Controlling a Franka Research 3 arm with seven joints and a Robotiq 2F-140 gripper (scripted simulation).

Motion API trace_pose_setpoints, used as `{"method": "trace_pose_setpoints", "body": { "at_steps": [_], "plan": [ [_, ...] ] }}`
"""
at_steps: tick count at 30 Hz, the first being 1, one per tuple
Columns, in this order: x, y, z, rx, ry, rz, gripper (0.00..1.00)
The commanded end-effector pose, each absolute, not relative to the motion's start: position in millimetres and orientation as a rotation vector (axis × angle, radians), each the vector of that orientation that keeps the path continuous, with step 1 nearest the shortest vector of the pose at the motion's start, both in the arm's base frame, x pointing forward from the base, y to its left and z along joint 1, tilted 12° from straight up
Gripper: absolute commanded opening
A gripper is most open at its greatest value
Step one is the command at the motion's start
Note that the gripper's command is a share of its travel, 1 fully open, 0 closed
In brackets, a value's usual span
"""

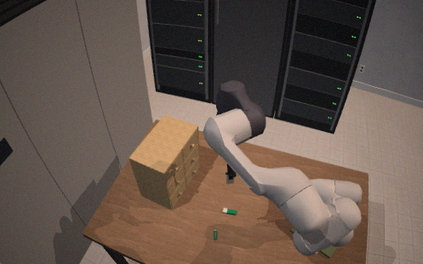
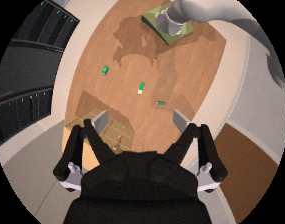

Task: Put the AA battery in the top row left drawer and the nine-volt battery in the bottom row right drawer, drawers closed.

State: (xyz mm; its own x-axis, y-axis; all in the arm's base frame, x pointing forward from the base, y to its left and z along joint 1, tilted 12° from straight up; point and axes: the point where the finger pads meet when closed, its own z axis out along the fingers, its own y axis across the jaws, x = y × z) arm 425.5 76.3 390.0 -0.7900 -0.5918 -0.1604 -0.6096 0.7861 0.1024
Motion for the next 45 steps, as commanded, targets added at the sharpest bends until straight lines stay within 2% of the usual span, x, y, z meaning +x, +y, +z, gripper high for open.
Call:
{"method": "trace_pose_setpoints", "body": {
  "at_steps": [1, 12, 19, 23, 30, 45],
  "plan": [
    [422, 84, 389, -0.609, 2.978, 0.287, 1.00],
    [422, 85, 389, -0.155, 3.063, 0.307, 1.00],
    [427, 87, 390, -0.145, 3.046, 0.316, 1.00],
    [440, 97, 396, -0.235, 2.974, 0.342, 1.00],
    [515, 158, 450, -0.582, 2.517, 0.460, 1.00],
    [569, 196, 531, -0.656, 1.946, 0.518, 1.00]
  ]
}}
